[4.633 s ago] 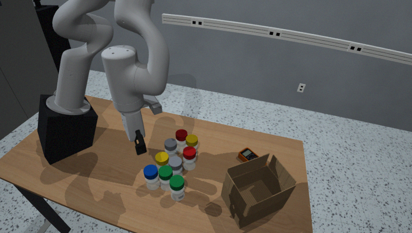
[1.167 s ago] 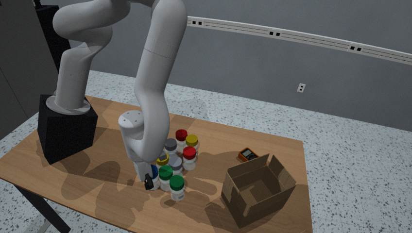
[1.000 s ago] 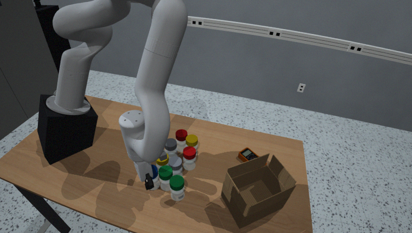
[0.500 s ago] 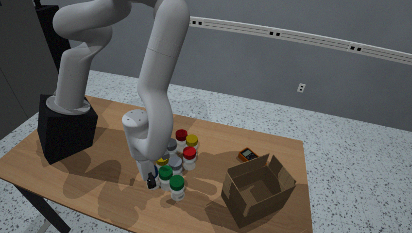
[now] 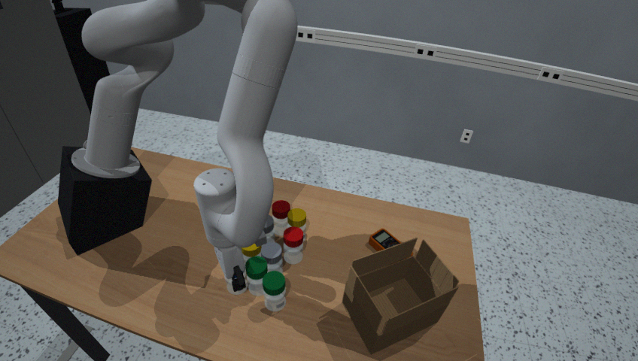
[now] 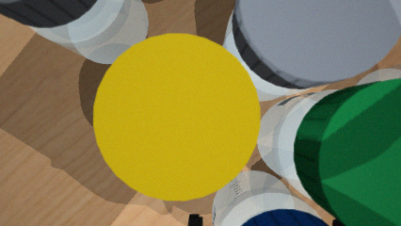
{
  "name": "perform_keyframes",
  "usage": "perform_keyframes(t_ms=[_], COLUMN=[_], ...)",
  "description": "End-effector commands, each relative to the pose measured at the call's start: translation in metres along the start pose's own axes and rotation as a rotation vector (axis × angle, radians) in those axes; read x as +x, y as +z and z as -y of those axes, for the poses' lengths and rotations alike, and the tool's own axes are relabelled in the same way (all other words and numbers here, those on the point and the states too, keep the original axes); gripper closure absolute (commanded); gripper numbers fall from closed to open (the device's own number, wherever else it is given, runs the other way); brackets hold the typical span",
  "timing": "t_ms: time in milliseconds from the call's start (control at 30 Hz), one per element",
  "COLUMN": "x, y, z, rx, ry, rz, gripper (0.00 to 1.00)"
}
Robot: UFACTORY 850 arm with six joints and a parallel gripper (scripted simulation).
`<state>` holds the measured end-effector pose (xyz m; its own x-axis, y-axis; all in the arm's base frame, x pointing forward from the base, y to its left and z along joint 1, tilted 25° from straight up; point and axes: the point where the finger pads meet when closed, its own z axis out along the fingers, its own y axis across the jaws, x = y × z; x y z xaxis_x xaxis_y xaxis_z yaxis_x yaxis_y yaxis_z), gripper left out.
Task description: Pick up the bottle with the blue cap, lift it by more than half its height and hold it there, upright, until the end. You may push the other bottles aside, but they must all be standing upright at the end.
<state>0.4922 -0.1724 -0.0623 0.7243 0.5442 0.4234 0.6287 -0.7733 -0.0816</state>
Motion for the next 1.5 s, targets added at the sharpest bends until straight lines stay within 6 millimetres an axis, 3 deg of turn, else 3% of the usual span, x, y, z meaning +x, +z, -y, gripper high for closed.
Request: perform_keyframes(t_ms=[0, 300, 633, 1433, 1467], x=[0.002, 0.003, 0.003, 0.003, 0.003], y=[0.0, 0.0, -0.025, -0.033, -0.033], z=[-0.001, -0.001, -0.001, -0.001, -0.001], rx=[-0.001, -0.001, -0.001, -0.001, -0.001], ry=[0.0, 0.0, 0.0, 0.0, 0.0], rz=[-0.001, -0.001, -0.001, 0.0, 0.0], gripper=[0.21, 0.21, 0.21, 0.21, 1.0])
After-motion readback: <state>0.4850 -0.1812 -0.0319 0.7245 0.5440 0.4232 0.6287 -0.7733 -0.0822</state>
